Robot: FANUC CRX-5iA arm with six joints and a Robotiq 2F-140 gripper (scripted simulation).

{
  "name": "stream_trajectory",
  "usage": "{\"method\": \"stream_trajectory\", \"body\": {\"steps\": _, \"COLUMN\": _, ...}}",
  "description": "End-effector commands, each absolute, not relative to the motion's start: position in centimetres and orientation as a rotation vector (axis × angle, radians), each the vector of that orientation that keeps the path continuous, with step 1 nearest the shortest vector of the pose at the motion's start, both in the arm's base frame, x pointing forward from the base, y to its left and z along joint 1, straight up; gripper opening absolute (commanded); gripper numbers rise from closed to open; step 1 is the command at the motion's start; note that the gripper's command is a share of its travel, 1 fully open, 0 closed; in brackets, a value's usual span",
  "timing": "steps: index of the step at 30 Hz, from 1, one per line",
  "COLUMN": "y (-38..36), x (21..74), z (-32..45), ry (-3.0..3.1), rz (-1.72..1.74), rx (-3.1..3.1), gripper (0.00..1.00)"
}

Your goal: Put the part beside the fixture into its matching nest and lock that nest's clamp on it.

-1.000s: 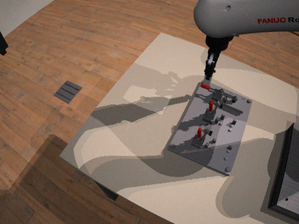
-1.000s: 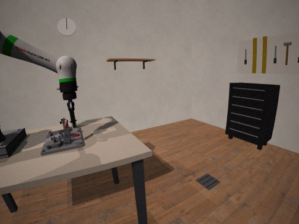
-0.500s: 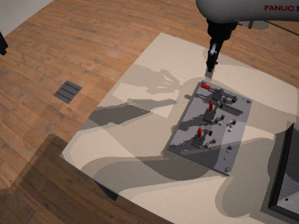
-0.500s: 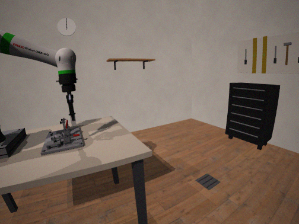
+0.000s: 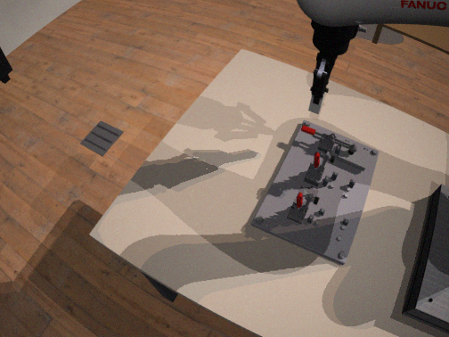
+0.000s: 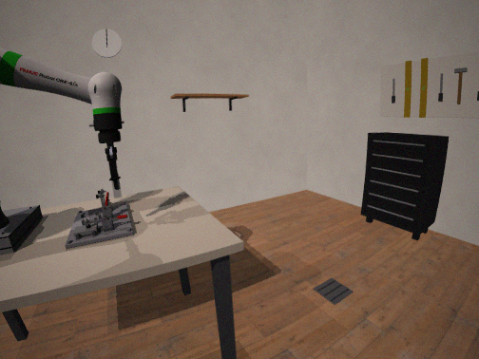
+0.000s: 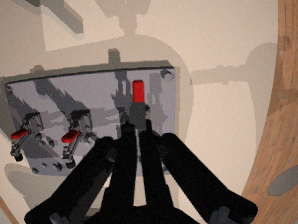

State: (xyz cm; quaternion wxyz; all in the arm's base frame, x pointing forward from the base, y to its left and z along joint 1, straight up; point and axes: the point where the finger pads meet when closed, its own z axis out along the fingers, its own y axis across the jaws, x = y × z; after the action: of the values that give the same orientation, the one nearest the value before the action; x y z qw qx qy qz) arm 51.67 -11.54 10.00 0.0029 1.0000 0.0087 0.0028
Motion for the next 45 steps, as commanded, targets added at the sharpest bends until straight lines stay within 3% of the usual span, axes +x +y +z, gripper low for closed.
{"method": "stream_trajectory", "body": {"steps": 1, "y": -11.54, "x": 51.69, "z": 10.03, "ry": 0.027, "rz": 0.009, "rx": 3.136, "gripper": 0.0}}
{"method": "stream_trajectory", "body": {"steps": 42, "y": -11.54, "x": 51.69, "z": 10.03, "ry": 0.027, "rz": 0.009, "rx": 3.136, "gripper": 0.0}}
{"method": "stream_trajectory", "body": {"steps": 43, "y": -11.54, "x": 51.69, "z": 10.03, "ry": 0.027, "rz": 0.009, "rx": 3.136, "gripper": 1.0}}
{"method": "stream_trajectory", "body": {"steps": 45, "y": -11.54, "x": 51.69, "z": 10.03, "ry": 0.027, "rz": 0.009, "rx": 3.136, "gripper": 1.0}}
